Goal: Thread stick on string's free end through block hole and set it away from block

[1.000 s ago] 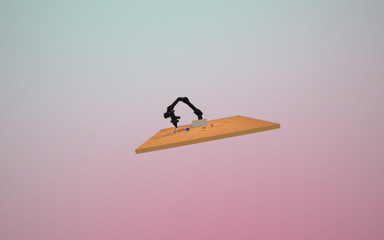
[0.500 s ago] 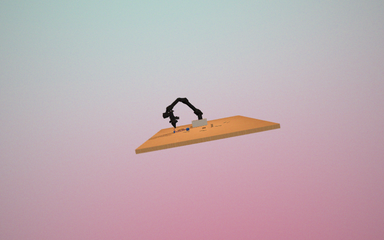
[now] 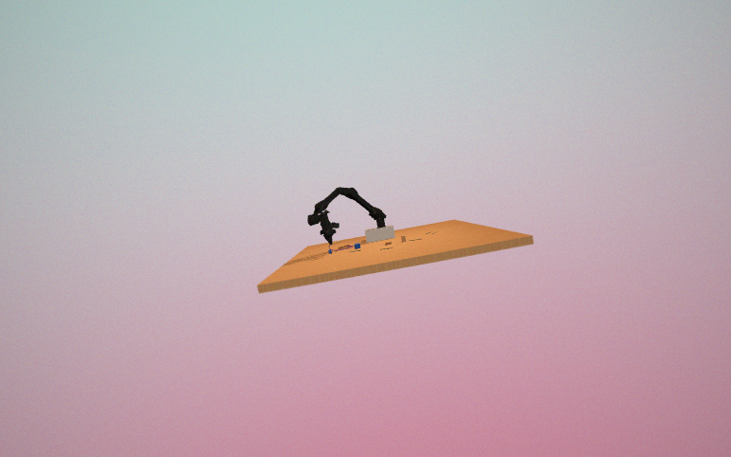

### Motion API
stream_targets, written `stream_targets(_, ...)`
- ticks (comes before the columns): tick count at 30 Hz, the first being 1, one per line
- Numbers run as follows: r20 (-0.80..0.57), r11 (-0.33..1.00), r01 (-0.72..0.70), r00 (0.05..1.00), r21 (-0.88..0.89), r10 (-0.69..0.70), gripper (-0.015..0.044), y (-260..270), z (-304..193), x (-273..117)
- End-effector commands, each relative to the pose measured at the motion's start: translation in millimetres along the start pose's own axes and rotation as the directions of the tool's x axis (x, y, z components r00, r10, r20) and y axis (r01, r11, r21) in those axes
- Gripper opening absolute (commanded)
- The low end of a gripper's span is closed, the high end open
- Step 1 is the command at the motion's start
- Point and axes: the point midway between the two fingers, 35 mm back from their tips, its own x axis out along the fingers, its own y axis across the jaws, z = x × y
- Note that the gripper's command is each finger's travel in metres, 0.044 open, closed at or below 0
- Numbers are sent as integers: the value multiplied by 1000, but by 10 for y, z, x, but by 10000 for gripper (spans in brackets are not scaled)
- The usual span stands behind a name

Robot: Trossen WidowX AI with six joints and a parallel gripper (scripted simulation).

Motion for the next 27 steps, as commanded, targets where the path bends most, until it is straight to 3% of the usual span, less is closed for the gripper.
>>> stream_targets(1,-19,1000,-1,1000,-6,1,0,-12,-75,-32)
stream_targets(27,-82,1000,1,997,-11,-2,0,-77,-384,-60)
